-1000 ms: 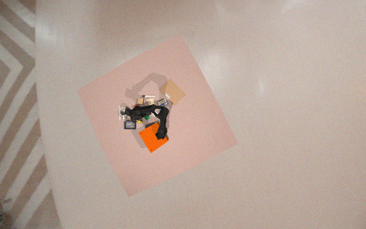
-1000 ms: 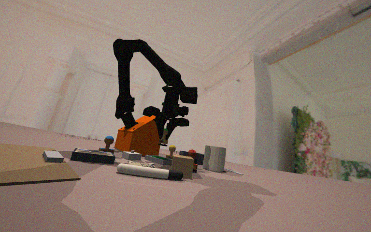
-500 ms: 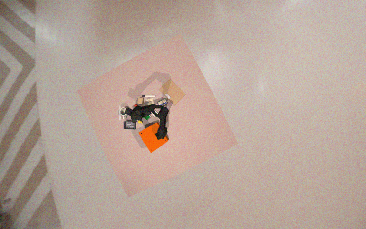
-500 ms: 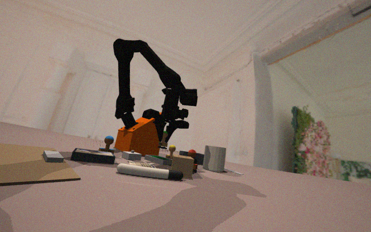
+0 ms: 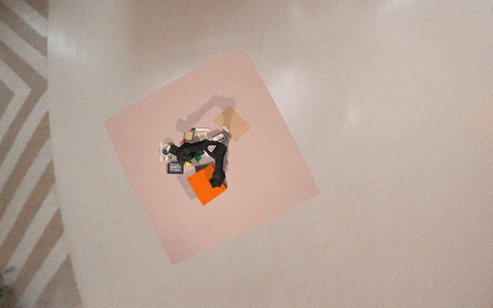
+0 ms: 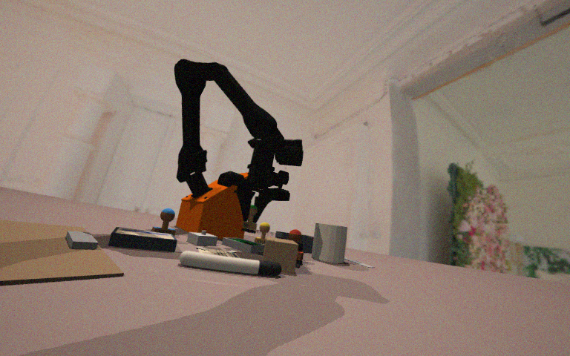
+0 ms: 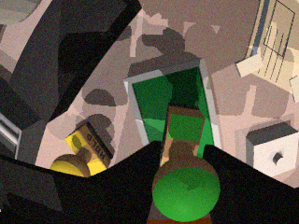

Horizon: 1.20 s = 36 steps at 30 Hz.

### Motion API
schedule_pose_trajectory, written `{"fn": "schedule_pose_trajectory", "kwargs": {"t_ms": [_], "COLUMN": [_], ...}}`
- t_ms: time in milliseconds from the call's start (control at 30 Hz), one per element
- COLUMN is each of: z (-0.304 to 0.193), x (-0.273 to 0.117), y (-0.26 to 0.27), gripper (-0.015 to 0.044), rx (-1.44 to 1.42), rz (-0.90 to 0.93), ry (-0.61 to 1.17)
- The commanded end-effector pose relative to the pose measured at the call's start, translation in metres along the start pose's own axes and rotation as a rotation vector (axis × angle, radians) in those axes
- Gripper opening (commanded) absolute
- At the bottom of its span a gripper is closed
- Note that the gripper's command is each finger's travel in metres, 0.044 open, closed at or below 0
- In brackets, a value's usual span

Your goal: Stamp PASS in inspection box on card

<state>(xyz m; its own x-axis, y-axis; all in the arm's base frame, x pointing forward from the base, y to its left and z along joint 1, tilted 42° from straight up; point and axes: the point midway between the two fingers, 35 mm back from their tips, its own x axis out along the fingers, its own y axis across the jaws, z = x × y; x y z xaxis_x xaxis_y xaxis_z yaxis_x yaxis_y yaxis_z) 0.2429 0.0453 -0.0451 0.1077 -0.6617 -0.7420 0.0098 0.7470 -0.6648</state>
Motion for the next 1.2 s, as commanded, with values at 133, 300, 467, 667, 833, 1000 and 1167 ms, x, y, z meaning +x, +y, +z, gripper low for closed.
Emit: {"fn": "schedule_pose_trajectory", "kwargs": {"t_ms": [133,300,467,667,833,1000,1167], "z": [-0.002,-0.002,-0.003,-0.003,-0.003,-0.003,-0.003], "x": [0.008,0.011,0.014,0.018,0.021,0.023,0.024], "y": [-0.001,-0.001,-0.001,-0.002,-0.002,-0.002,-0.002], "gripper": [0.0000,0.0000,0.0000,0.0000,0.0000,0.0000,0.0000], "rx": [-0.009,-0.009,-0.008,-0.008,-0.008,0.000,0.001], "rz": [-0.007,-0.008,-0.008,-0.009,-0.010,-0.010,-0.010], "ry": [0.005,0.005,0.005,0.005,0.005,0.005,0.005]}}
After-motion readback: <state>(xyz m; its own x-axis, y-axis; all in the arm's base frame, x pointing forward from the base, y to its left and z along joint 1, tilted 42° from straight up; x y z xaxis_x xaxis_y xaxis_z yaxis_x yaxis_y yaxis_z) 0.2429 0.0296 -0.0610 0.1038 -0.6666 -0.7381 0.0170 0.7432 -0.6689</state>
